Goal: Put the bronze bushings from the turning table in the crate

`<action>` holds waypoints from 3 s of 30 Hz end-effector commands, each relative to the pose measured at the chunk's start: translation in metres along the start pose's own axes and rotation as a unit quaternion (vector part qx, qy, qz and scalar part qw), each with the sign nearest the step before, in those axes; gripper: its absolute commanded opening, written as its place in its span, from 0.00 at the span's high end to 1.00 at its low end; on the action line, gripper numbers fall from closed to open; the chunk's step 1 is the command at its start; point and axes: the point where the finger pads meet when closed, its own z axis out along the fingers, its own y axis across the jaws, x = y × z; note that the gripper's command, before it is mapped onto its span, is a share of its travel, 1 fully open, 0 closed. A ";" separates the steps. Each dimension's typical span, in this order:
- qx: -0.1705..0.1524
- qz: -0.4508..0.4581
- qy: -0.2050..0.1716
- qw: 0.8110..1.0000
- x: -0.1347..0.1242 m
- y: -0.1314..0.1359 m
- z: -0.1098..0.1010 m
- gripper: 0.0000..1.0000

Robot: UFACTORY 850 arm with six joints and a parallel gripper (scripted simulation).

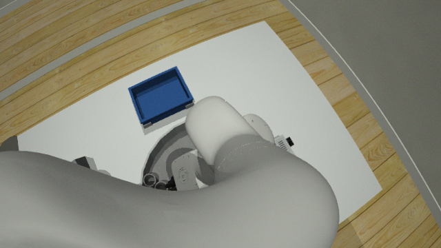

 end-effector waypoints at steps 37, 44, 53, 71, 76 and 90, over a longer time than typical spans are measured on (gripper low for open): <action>0.000 0.000 0.000 1.000 0.012 0.000 0.014 0.90; 0.000 0.000 0.000 1.000 0.012 0.000 0.014 1.00; 0.000 0.000 0.000 1.000 0.012 0.000 0.014 1.00; 0.000 0.000 0.000 1.000 0.012 0.000 0.014 1.00; 0.000 0.000 0.000 1.000 0.012 0.000 0.014 1.00; 0.000 0.000 0.000 1.000 0.008 0.000 0.008 1.00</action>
